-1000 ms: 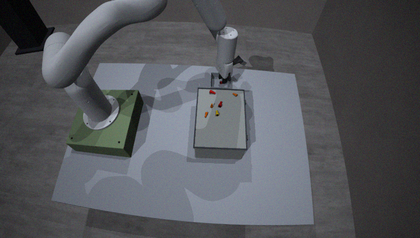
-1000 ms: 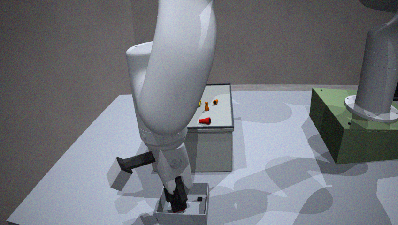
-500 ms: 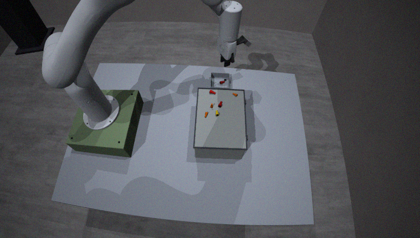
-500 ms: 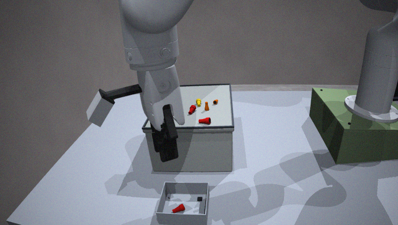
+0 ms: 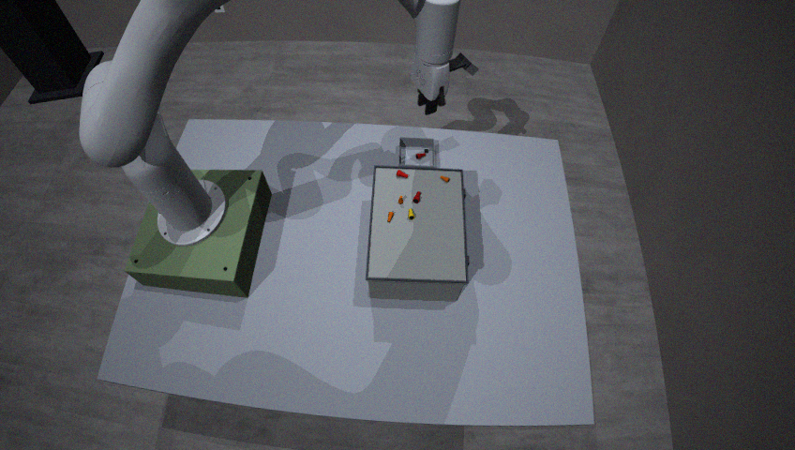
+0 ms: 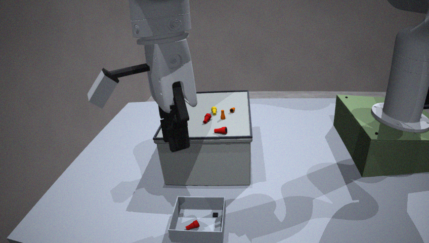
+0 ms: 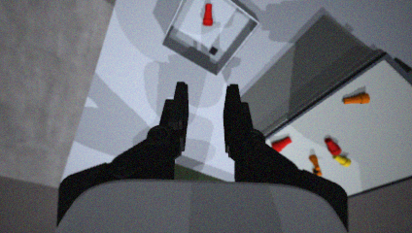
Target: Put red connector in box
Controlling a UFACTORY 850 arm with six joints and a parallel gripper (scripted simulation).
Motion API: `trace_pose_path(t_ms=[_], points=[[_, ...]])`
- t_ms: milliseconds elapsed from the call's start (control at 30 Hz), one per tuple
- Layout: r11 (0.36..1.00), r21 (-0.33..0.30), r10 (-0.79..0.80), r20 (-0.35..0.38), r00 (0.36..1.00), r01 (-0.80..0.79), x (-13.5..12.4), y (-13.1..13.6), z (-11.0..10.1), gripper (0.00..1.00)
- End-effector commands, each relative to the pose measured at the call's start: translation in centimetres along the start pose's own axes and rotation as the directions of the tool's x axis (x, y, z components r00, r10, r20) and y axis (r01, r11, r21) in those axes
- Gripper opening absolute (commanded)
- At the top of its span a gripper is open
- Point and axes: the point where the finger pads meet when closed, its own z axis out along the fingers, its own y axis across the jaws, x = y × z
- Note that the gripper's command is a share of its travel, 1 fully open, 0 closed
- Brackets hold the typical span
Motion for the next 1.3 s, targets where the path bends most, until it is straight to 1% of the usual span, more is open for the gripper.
trace_pose_path(t_ms=[0, 200, 333, 400, 1267], points=[[1.000, 0.000, 0.000, -0.003, 1.000, 0.000, 0.1, 0.0, -0.2, 0.30], [1.000, 0.000, 0.000, -0.003, 1.000, 0.000, 0.1, 0.0, -0.4, 0.30], [1.000, 0.000, 0.000, -0.003, 1.000, 0.000, 0.1, 0.0, -2.6, 0.30], [1.000, 0.000, 0.000, -0.003, 1.000, 0.000, 0.1, 0.0, -3.1, 0.30], [1.000, 0.000, 0.000, -0.003, 1.000, 0.000, 0.1, 0.0, -3.2, 0.30]])
